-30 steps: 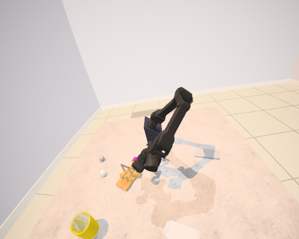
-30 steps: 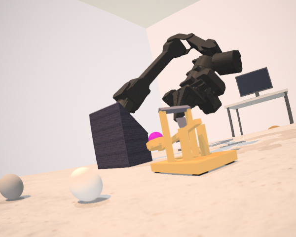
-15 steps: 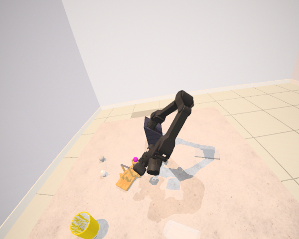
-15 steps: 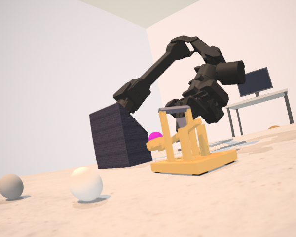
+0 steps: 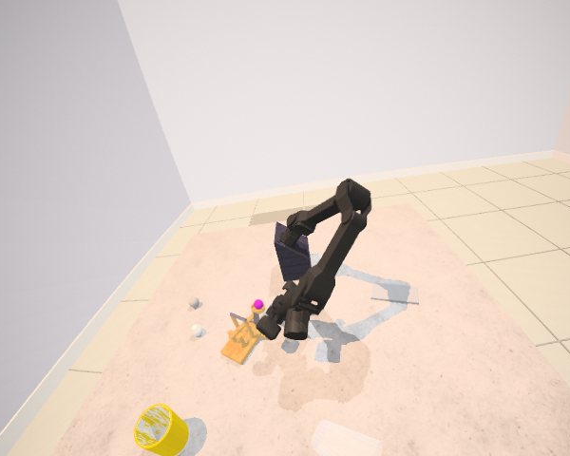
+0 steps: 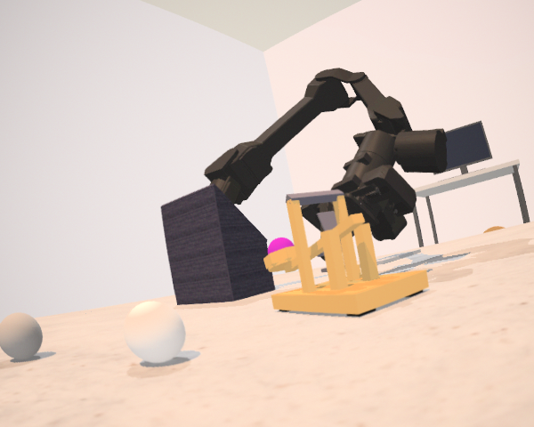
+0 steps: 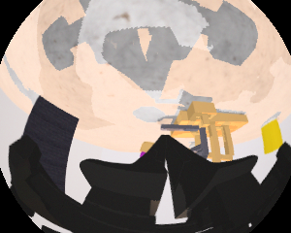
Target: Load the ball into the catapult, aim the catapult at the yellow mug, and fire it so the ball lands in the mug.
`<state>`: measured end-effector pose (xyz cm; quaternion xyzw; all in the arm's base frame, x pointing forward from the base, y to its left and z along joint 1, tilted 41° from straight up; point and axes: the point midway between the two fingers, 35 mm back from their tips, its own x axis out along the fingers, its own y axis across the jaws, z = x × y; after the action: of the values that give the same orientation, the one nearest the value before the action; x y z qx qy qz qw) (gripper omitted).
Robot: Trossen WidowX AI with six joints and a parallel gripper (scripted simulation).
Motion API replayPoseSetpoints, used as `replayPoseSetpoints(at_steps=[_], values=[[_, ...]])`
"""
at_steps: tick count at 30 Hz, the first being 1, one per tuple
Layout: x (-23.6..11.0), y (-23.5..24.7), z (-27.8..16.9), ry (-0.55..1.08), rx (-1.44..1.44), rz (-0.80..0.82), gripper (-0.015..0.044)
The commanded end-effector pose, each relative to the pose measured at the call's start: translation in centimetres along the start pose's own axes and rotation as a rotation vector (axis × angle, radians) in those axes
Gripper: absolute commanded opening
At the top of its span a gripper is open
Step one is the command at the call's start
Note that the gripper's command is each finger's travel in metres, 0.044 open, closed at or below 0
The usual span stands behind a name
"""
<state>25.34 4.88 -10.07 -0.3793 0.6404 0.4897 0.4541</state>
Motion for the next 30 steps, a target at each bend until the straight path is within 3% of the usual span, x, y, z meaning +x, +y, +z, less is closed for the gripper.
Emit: replayPoseSetpoints(at_steps=[1, 14, 23, 26, 27, 30], values=[[0.7, 0.3, 0.5, -0.001, 0.001, 0.008, 0.0], [2.3, 0.4, 2.1, -0.001, 0.001, 0.009, 0.0], [-10.4, 0.1, -2.2, 0.0, -0.001, -0.003, 0.0], [-10.8, 0.2, -2.4, 0.0, -0.001, -0.004, 0.0], [-9.4, -0.5, -1.7, -0.015, 0.015, -0.022, 0.0026], [-9.5, -2.0, -2.2, -0.044, 0.075, -0.034, 0.0105]])
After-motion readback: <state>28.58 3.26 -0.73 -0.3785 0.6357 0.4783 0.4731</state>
